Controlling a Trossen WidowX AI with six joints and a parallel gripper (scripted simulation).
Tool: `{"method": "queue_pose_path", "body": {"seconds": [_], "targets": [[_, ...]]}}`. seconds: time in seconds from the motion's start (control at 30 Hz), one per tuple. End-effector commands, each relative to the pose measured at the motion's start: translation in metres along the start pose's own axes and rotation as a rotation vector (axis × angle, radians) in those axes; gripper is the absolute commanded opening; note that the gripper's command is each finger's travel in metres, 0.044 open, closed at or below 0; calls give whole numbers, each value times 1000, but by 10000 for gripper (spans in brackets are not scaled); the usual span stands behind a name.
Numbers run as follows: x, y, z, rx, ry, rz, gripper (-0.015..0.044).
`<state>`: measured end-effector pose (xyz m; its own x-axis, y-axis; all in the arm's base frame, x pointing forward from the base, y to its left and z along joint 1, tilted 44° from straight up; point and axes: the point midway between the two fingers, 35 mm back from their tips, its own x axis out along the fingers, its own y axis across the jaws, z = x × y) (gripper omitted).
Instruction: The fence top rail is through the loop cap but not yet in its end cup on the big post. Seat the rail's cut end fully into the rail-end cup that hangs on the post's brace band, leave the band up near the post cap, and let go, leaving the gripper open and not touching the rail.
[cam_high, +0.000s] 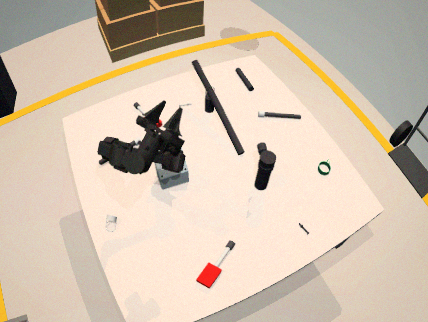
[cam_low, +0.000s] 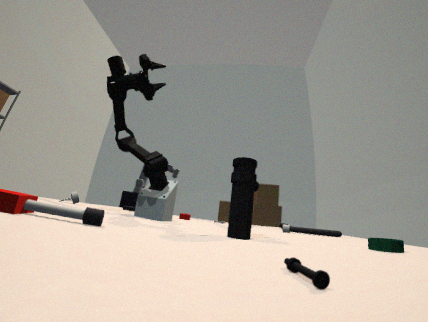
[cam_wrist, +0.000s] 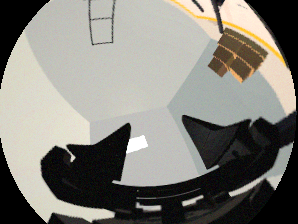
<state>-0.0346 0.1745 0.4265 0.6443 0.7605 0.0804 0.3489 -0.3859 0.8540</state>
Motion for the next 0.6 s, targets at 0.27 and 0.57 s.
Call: {"method": "queue_pose_path", "body": {"seconds": [0.27, 0.57], "targets": [[21, 78, 102, -61, -181, -2, 440], [84, 79, 238, -231, -413, -294, 440]]}}
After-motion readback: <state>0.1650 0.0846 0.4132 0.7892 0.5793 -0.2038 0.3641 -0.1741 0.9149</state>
